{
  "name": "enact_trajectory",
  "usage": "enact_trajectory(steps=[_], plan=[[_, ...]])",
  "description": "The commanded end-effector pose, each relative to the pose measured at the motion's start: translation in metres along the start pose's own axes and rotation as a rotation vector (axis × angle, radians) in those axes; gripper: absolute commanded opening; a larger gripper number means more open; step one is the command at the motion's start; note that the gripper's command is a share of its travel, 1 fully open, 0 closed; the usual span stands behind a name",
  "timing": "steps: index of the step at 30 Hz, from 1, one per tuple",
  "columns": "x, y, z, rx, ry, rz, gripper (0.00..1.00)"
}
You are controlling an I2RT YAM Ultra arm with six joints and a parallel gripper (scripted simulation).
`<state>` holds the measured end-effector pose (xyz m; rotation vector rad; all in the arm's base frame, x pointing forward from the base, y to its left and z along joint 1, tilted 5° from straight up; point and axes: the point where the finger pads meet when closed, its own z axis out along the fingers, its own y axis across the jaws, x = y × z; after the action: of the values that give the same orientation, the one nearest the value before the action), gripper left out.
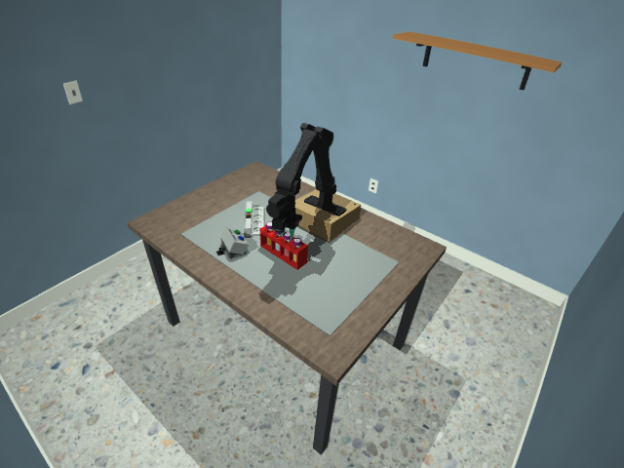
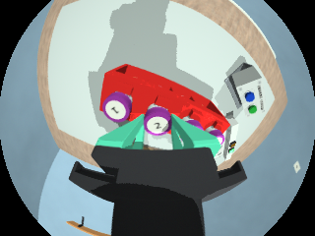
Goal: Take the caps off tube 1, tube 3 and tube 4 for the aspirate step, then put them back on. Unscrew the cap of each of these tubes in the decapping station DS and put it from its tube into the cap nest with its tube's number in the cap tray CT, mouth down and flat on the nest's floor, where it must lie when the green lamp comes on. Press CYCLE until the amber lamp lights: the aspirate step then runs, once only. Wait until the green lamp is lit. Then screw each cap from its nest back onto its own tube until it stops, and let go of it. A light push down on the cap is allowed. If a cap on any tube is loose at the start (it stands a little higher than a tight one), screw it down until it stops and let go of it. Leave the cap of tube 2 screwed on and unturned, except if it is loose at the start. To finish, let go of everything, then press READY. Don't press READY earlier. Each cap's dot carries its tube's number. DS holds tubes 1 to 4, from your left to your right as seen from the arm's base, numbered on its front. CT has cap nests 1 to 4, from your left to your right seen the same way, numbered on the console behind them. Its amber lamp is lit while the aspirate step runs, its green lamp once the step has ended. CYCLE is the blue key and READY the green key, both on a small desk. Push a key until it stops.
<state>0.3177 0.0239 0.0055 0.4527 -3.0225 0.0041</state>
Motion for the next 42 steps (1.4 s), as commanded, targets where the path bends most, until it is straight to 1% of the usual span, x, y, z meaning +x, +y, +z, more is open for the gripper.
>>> enact_trajectory(steps=[1,16,18,24,28,29,41,42], plan=[[-0.0022,-0.0012,-0.0029,0.004,-0.013,0.036,0.0],[-0.0022,-0.0013,-0.0029,0.002,-0.013,0.336,0.0],[-0.0022,-0.0013,-0.0029,0.002,-0.013,0.336,0.0],[-0.0022,-0.0013,-0.0029,0.001,-0.013,0.456,0.0],[-0.0022,-0.0012,-0.0029,0.001,-0.013,0.464,0.0],[-0.0022,-0.0012,-0.0029,0.001,-0.013,0.464,0.49],[-0.0022,-0.0012,-0.0029,0.001,-0.013,0.464,0.49],[-0.0022,-0.0012,-0.0034,0.001,-0.013,0.381,0.49]])
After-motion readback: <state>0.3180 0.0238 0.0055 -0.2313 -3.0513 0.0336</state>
